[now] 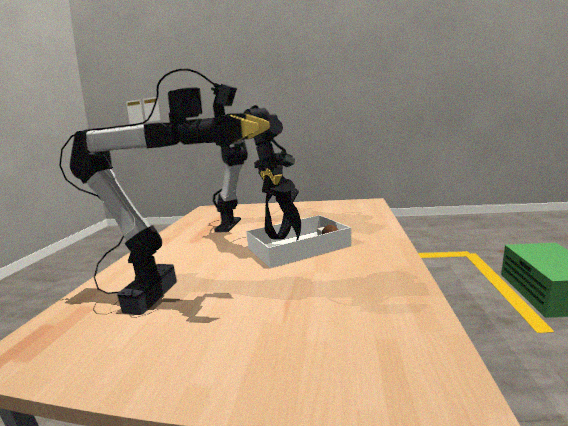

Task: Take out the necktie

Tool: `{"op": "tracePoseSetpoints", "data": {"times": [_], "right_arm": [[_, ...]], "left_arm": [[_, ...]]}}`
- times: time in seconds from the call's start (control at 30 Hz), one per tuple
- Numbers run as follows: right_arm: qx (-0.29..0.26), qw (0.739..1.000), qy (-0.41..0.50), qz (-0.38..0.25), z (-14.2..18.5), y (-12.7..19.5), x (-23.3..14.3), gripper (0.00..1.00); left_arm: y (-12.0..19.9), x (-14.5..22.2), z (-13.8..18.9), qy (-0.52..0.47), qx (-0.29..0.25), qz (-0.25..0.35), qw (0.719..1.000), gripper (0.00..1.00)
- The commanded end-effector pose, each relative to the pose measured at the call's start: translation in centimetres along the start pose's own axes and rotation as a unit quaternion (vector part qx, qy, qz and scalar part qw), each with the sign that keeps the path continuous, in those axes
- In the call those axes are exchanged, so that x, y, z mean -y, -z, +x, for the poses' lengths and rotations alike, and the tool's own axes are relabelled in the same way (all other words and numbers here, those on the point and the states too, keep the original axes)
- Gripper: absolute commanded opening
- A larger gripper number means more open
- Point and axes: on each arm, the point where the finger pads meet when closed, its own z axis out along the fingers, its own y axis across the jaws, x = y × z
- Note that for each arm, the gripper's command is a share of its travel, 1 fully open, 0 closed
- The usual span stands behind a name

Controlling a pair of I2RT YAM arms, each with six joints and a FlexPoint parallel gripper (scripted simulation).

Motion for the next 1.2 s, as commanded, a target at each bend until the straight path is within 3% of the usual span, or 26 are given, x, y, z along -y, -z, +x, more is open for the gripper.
{"op": "tracePoseSetpoints", "data": {"times": [0.0, 0.37, 1.17], "right_arm": [[0.000, 1.000, 0.000, 0.000, 0.0, 0.0, 0.0, 1.00], [0.000, 1.000, 0.000, 0.000, 0.0, 0.0, 0.0, 1.00], [0.000, 1.000, 0.000, 0.000, 0.0, 0.0, 0.0, 1.00]], "left_arm": [[4.2, 1.1, 0.5, 0.000, 0.022, -0.160, 0.987, 0.07], [7.3, 2.2, 0.6, -0.001, 0.015, -0.106, 0.994, 0.07], [7.3, 1.3, -2.6, 0.002, 0.015, -0.090, 0.996, 0.07]]}}
